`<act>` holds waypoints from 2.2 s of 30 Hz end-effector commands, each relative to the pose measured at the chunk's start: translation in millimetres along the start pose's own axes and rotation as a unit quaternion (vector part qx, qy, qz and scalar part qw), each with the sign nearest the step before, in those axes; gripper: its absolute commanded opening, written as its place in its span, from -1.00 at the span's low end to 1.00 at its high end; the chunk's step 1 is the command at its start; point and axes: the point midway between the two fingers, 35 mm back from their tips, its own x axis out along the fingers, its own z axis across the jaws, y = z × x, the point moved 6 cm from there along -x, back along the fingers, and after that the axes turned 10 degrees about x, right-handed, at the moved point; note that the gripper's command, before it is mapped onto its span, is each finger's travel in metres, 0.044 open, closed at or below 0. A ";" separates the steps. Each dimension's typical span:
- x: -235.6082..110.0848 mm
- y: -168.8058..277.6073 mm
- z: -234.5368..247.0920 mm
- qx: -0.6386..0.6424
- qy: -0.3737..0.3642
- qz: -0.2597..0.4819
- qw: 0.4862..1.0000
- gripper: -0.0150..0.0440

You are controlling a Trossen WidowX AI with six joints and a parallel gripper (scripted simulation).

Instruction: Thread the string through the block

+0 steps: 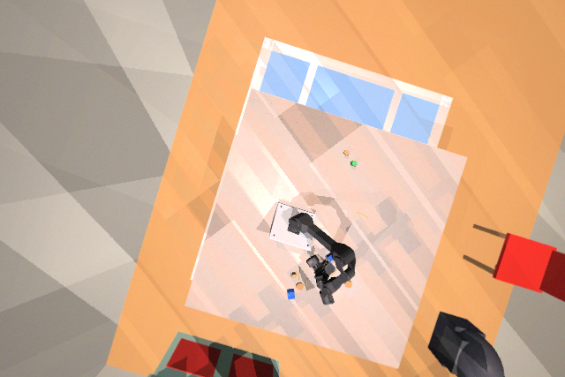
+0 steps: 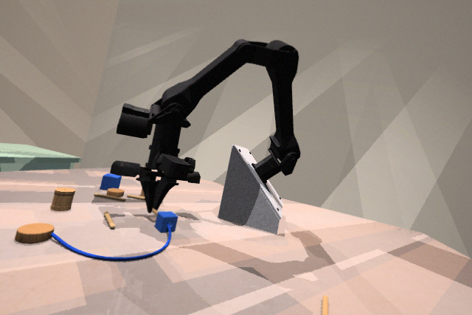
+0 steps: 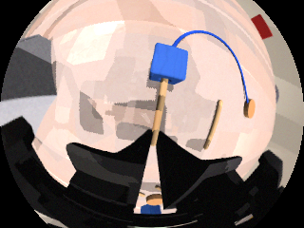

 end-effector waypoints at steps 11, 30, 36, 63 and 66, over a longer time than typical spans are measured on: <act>-1.6 16.2 -5.0 0.002 0.003 0.002 1.000 -0.49; -4.5 37.6 -7.1 0.001 0.010 0.001 1.000 -0.49; -5.6 44.3 -8.3 0.001 0.011 0.001 1.000 -0.49; 2.4 58.9 -14.9 0.005 -0.011 0.005 1.000 -0.49; 2.4 58.9 -14.9 0.005 -0.011 0.005 1.000 -0.49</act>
